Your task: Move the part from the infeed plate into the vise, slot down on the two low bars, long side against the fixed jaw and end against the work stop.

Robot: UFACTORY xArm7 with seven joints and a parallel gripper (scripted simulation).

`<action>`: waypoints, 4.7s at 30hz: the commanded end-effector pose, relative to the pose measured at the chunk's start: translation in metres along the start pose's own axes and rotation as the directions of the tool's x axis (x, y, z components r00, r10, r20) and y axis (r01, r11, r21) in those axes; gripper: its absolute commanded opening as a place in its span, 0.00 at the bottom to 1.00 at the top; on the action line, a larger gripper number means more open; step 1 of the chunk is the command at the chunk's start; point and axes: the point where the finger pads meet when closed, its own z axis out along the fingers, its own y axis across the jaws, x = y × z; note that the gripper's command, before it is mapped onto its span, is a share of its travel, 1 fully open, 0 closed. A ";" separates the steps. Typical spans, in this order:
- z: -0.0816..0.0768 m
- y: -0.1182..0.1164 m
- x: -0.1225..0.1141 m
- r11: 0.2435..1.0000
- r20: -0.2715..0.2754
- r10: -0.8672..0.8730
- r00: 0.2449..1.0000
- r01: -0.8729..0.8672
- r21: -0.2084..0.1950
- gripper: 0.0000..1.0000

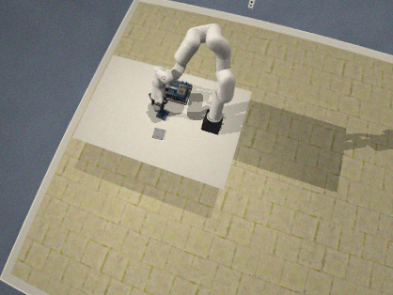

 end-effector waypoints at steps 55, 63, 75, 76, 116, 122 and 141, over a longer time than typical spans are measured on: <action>0.000 -0.001 -0.006 1.000 -0.408 -0.001 0.913 0.002 0.002 0.89; 0.001 -0.001 -0.008 1.000 -0.523 0.000 0.852 0.002 0.002 0.89; 0.002 -0.001 -0.009 1.000 -0.655 0.000 0.755 0.002 0.002 0.89; 0.002 -0.001 -0.009 1.000 -0.667 0.000 0.745 0.002 0.002 0.89; 0.006 -0.001 -0.012 1.000 -0.929 0.002 0.370 0.002 0.003 0.89; 0.007 -0.001 -0.012 1.000 -0.945 0.002 0.328 0.002 0.003 0.89; 0.008 -0.001 -0.013 1.000 -0.975 0.002 0.220 0.002 0.002 0.89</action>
